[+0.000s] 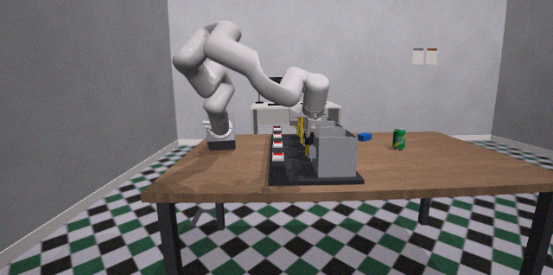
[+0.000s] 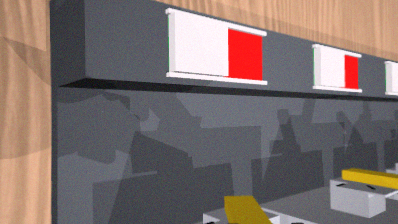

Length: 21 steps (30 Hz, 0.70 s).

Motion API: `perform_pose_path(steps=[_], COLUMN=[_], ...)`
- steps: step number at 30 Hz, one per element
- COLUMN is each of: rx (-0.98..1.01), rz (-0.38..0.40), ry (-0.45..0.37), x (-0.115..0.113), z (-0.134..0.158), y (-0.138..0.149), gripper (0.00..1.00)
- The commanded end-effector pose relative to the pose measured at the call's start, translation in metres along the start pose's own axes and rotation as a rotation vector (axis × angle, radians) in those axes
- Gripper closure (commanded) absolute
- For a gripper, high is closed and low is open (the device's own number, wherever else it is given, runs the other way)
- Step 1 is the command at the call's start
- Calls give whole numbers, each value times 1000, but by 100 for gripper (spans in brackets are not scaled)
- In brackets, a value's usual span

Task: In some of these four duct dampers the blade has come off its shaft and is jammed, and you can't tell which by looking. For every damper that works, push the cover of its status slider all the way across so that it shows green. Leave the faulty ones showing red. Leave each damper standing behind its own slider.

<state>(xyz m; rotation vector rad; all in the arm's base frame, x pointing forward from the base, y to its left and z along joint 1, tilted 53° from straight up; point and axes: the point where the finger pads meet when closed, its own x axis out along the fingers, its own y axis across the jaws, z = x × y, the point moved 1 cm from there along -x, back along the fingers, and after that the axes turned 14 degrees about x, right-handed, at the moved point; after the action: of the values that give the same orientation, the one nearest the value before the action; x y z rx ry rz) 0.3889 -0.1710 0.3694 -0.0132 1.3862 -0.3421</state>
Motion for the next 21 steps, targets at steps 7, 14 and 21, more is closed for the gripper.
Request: perform_pose_path(steps=[7,14,21], rx=[0,0,0], rz=[0,0,0], ry=[-3,-3,-3], x=[-1,-1,-1], z=[1,1,1], y=[0,0,0], gripper=[65,61,61])
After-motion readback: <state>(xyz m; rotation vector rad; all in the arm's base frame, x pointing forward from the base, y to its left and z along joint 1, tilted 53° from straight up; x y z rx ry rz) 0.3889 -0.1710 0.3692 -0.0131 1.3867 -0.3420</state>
